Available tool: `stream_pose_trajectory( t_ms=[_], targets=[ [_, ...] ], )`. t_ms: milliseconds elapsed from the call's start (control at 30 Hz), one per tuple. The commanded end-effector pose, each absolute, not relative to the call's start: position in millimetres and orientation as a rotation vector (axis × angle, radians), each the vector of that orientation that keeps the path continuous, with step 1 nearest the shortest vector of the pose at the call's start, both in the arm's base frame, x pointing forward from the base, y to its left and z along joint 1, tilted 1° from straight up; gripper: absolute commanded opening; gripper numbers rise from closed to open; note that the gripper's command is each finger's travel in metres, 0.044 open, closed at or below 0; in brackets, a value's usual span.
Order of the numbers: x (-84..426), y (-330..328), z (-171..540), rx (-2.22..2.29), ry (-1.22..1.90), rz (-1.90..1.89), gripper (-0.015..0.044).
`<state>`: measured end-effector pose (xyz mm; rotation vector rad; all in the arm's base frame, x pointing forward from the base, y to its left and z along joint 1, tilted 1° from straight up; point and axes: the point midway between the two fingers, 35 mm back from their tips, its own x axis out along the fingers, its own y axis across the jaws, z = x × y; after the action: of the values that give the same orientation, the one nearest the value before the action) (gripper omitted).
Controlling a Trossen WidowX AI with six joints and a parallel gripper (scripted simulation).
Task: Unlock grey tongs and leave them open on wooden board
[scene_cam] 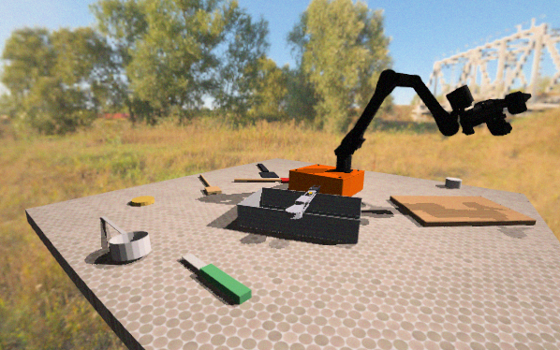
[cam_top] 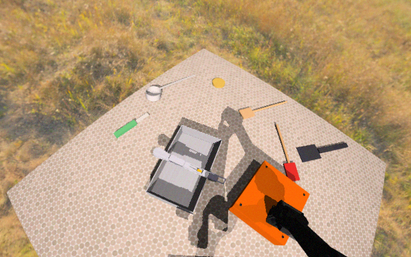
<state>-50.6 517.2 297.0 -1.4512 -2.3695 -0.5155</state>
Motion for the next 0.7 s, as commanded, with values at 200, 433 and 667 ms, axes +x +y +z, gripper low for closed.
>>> stream_pose_trajectory(
  t_ms=[200,433,667],
  targets=[
    [-12.1,531.6,282.8,-1.545,-2.308,-0.202,0.026],
    [90.6,542.7,243.3,-1.707,-1.912,0.483,0.026],
    [181.9,524.2,199.5,-1.743,-1.368,0.9,0.026]
  ],
)
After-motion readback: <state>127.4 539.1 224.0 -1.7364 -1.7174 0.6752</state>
